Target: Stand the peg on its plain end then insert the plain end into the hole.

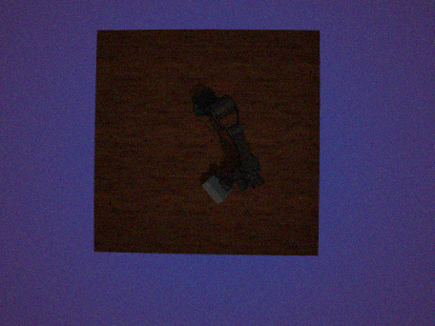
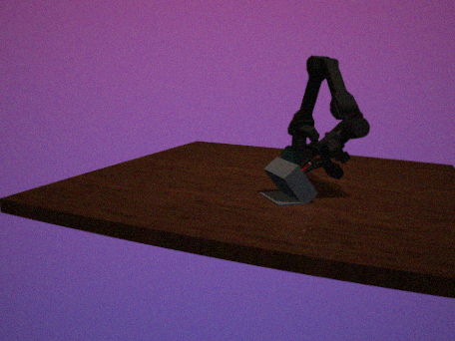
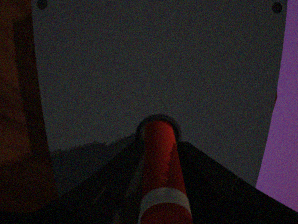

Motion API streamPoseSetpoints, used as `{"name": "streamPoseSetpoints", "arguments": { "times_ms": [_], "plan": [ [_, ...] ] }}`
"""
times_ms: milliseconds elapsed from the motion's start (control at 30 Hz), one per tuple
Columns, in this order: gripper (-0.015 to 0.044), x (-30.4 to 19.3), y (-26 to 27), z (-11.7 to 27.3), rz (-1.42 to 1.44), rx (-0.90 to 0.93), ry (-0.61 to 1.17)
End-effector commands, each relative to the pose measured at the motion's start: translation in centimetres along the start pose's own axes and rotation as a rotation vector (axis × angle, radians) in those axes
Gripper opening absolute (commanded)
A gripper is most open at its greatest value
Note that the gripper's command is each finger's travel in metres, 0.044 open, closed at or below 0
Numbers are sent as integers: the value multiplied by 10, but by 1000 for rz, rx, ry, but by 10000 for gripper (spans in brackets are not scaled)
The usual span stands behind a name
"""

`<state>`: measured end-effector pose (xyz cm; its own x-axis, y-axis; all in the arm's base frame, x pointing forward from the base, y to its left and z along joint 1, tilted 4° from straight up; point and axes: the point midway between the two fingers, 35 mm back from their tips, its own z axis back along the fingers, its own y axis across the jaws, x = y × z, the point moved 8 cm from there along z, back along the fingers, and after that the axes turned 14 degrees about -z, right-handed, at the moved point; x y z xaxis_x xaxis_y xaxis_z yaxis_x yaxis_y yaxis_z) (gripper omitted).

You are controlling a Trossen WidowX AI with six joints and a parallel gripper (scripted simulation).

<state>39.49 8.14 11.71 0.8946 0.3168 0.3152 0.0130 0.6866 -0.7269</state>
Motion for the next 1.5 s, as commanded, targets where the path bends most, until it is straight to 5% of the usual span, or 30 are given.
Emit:
{"name": "streamPoseSetpoints", "arguments": {
  "times_ms": [0, 567, 1467],
  "plan": [
    [0, 0, 0, 0, 0, 0, 0],
    [440, 1, 0, 5, 0, 2, 1],
    [440, 3, 5, 57, 6, 12, 6]
  ]
}}
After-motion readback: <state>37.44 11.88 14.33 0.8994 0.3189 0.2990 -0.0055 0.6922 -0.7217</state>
